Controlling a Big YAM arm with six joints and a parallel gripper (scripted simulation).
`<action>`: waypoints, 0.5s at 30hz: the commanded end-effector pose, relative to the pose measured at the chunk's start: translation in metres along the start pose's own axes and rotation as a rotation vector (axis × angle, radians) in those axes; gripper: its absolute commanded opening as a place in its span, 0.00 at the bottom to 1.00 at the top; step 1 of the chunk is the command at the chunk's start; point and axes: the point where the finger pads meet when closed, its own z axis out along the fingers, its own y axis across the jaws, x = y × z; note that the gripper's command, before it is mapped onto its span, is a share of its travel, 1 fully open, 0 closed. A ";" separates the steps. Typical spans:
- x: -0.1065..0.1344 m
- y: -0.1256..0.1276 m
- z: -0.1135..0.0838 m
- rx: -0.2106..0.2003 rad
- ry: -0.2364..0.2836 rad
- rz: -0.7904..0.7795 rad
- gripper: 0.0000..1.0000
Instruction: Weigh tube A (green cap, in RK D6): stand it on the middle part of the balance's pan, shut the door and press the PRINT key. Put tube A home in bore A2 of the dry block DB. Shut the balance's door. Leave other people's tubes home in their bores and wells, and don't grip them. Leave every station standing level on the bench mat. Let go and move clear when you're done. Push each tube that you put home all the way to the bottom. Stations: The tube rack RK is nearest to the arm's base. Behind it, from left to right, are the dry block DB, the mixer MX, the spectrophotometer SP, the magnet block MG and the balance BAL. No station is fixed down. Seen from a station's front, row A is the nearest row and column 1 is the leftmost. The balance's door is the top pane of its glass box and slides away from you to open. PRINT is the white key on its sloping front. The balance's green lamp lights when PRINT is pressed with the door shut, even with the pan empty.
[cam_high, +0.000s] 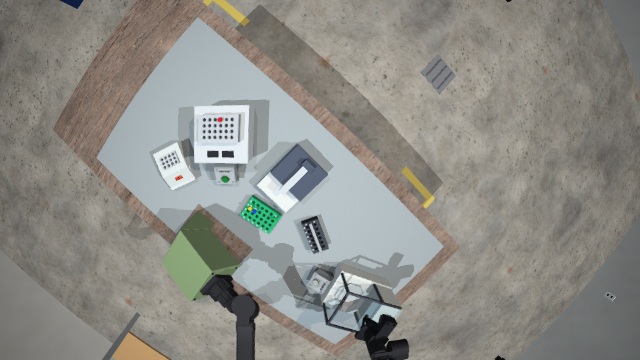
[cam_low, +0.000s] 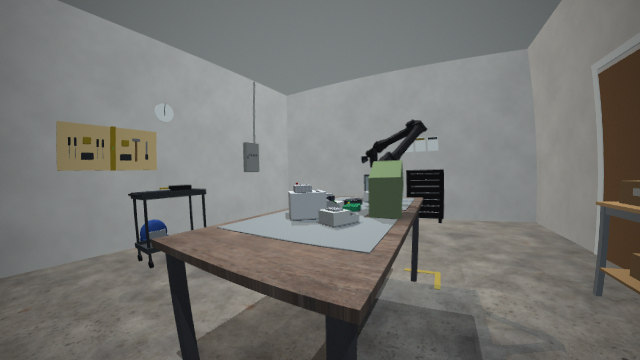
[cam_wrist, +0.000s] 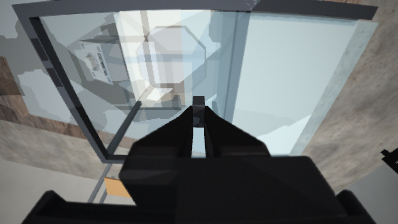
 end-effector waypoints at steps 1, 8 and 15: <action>0.002 -0.026 -0.004 0.027 -0.004 0.028 0.06; 0.003 -0.031 -0.004 0.027 -0.004 0.028 0.06; 0.003 -0.038 -0.004 0.028 -0.004 0.028 0.06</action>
